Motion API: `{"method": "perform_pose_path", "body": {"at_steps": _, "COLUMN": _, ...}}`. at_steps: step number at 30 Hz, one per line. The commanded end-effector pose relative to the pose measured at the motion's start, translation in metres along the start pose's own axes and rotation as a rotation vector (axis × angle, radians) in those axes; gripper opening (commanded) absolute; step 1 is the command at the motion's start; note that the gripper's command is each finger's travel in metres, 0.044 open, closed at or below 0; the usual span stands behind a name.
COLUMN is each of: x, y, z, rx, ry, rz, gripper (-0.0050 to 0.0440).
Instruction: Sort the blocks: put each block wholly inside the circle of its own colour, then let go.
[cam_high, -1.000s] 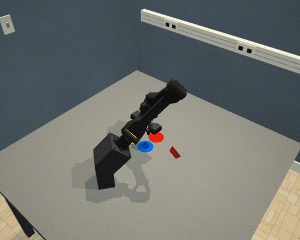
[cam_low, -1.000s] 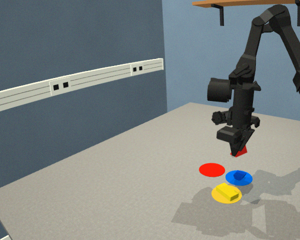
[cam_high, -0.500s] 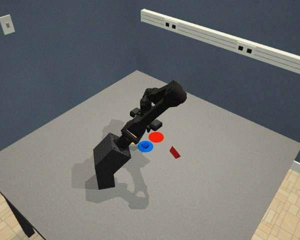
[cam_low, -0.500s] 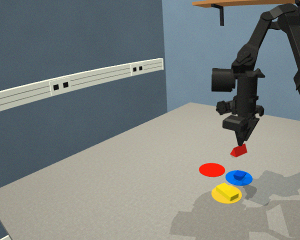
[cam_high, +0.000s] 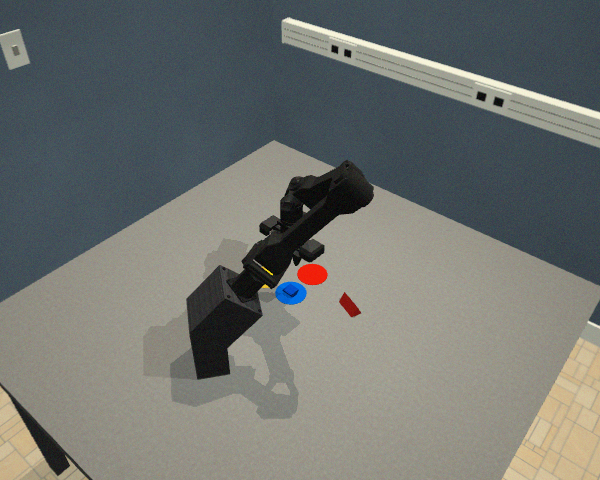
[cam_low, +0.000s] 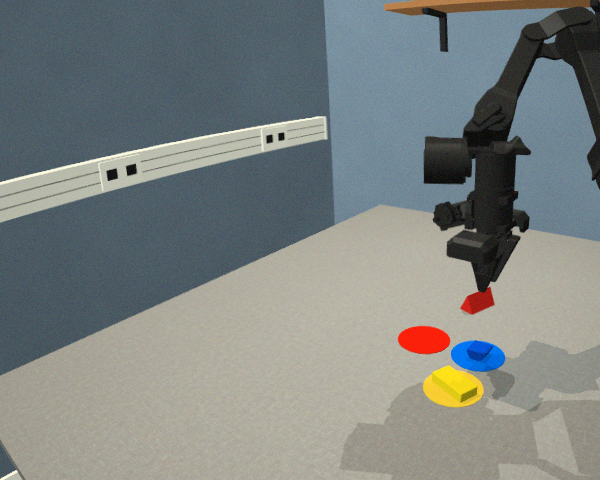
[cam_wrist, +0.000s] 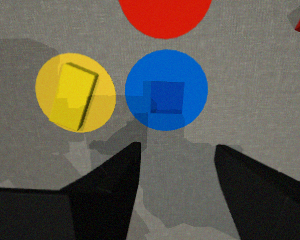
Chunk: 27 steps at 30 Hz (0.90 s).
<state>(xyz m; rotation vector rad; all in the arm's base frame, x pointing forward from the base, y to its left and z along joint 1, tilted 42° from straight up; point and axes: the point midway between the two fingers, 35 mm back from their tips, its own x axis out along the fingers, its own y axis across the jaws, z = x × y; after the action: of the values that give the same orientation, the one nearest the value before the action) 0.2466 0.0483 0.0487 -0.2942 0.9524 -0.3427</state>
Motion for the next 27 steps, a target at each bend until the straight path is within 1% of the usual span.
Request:
{"method": "perform_pose_path", "body": {"at_steps": 1, "x": -0.003, "y": 0.0, "z": 0.004, "rx": 0.013, "ry": -0.014, "rz": 0.008, "gripper": 0.0195}}
{"method": "perform_pose_path", "body": {"at_steps": 14, "x": -0.003, "y": 0.0, "z": 0.004, "rx": 0.013, "ry": -0.014, "rz": 0.008, "gripper": 0.0195}}
{"method": "perform_pose_path", "body": {"at_steps": 16, "x": -0.003, "y": 0.0, "z": 0.004, "rx": 0.013, "ry": -0.014, "rz": 0.008, "gripper": 0.0243}}
{"method": "perform_pose_path", "body": {"at_steps": 18, "x": -0.005, "y": -0.003, "z": 0.012, "rx": 0.032, "ry": -0.018, "rz": 0.017, "gripper": 0.0291}}
{"method": "perform_pose_path", "body": {"at_steps": 21, "x": -0.002, "y": -0.019, "z": 0.025, "rx": 0.08, "ry": 0.001, "rz": 0.023, "gripper": 0.0363}}
{"method": "perform_pose_path", "body": {"at_steps": 23, "x": -0.002, "y": -0.019, "z": 0.025, "rx": 0.08, "ry": 0.001, "rz": 0.023, "gripper": 0.0363}}
{"method": "perform_pose_path", "body": {"at_steps": 24, "x": -0.001, "y": -0.029, "z": 0.031, "rx": 0.104, "ry": 0.007, "rz": 0.026, "gripper": 0.0387}}
{"method": "perform_pose_path", "body": {"at_steps": 25, "x": 0.001, "y": -0.038, "z": 0.037, "rx": 0.128, "ry": 0.012, "rz": 0.028, "gripper": 0.04}}
{"method": "perform_pose_path", "body": {"at_steps": 27, "x": 0.002, "y": -0.059, "z": 0.049, "rx": 0.175, "ry": 0.015, "rz": 0.031, "gripper": 0.04}}
